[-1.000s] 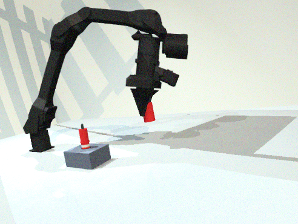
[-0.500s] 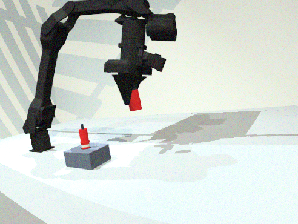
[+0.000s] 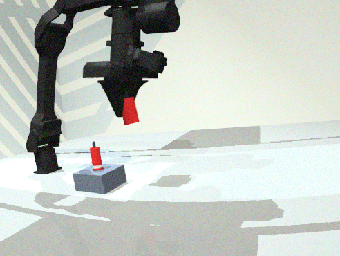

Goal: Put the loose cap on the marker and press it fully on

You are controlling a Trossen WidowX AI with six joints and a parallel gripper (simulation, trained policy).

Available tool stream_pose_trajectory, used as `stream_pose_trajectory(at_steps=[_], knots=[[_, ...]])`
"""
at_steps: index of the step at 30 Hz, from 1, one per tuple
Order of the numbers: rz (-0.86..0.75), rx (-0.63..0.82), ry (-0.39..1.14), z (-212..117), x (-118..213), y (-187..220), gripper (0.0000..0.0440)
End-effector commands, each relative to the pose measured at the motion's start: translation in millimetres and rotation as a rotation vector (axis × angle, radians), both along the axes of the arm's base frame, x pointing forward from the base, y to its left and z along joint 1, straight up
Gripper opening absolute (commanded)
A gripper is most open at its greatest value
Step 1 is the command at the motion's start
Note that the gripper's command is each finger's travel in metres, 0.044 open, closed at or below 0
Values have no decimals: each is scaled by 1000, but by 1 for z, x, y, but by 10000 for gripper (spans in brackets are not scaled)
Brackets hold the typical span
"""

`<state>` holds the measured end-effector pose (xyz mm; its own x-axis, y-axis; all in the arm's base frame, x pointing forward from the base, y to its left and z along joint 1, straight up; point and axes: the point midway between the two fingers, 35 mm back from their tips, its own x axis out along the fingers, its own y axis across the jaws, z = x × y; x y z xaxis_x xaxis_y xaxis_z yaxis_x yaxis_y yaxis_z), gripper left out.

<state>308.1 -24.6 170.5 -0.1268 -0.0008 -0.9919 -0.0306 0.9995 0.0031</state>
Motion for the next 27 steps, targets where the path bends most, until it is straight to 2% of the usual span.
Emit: stream_pose_trajectory(at_steps=[1,10,27], knots=[[-25,9,-11,5,-9,-15,0],[-96,18,-7,6,-27,-41,0],[-144,35,11,-3,-47,-46,0]])
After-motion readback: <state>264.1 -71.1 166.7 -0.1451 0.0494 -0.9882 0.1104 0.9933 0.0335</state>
